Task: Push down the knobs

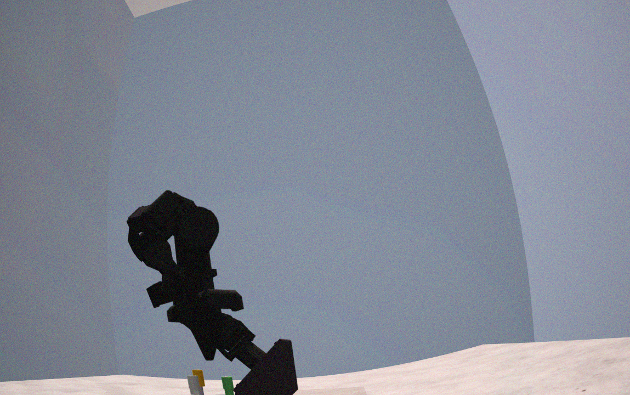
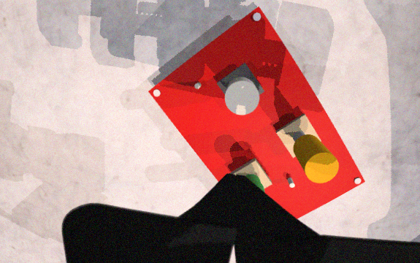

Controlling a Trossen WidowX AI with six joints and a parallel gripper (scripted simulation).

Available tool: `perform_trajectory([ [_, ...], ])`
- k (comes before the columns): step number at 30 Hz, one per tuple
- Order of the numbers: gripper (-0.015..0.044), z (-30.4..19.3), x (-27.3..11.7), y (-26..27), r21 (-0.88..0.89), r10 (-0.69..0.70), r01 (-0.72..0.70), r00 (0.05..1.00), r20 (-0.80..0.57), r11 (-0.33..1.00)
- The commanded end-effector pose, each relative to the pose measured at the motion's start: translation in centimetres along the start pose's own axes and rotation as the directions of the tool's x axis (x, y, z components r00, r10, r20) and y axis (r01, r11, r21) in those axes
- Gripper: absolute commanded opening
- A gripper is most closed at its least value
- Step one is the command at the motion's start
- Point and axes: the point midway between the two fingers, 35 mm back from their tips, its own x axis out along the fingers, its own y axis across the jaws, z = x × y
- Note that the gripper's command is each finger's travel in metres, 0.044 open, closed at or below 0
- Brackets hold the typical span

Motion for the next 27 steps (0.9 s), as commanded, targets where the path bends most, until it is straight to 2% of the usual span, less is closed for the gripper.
perform_trajectory([
  [1,0.0,0.6,-0.3,0.2,-0.126,-0.007,0.008,1.0,0.008,0.992],
  [13,0.0,1.9,-1.1,0.3,-0.512,-0.028,0.03,1.0,0.012,0.859],
  [27,0.0,3.4,-1.9,0.4,-0.847,-0.051,0.042,0.999,0.017,0.53],
])
